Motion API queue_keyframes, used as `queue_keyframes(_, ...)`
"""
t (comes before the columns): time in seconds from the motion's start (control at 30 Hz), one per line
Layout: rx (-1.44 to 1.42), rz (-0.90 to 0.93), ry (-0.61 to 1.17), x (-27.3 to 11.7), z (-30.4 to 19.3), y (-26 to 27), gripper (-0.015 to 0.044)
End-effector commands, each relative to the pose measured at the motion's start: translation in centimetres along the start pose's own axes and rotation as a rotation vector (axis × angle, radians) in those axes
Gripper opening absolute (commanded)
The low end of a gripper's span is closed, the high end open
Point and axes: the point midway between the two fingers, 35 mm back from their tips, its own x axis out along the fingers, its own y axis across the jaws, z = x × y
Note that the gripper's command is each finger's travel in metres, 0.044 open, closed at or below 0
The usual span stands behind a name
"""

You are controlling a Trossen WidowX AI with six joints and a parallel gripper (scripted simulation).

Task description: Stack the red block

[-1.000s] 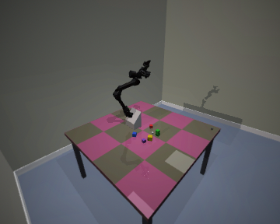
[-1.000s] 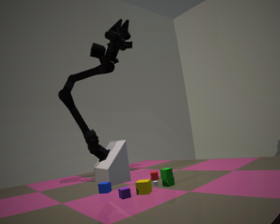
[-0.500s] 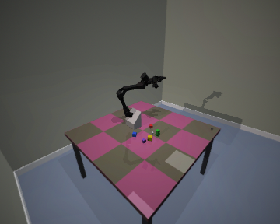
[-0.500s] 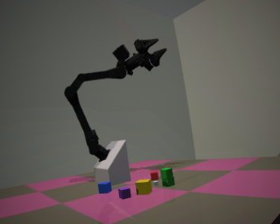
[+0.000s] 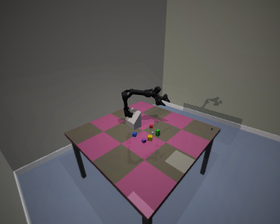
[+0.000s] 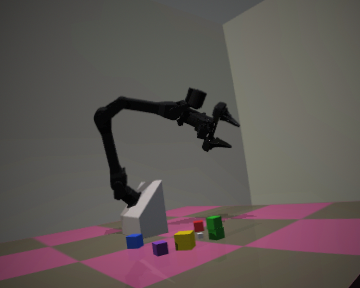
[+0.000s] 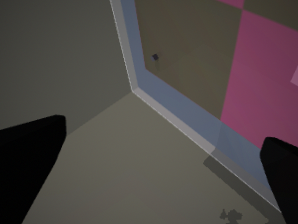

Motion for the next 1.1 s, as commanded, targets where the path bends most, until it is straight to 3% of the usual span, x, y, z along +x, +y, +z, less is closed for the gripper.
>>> queue_keyframes(0.0,-0.215,-0.245,-0.111,1.9,4.0,-6.3,0.0440)
queue_keyframes(0.17,-0.460,-0.562,-0.185,1.9,8.9,-13.2,0.0440)
queue_keyframes(0.4,-0.748,-0.989,-0.186,-1.1,14.4,-20.4,0.0440)
queue_keyframes(0.77,-0.755,-1.000,-0.184,-1.1,14.3,-20.6,0.0440)
queue_keyframes(1.07,-0.755,-1.001,-0.187,1.5,16.5,-24.3,0.0440)
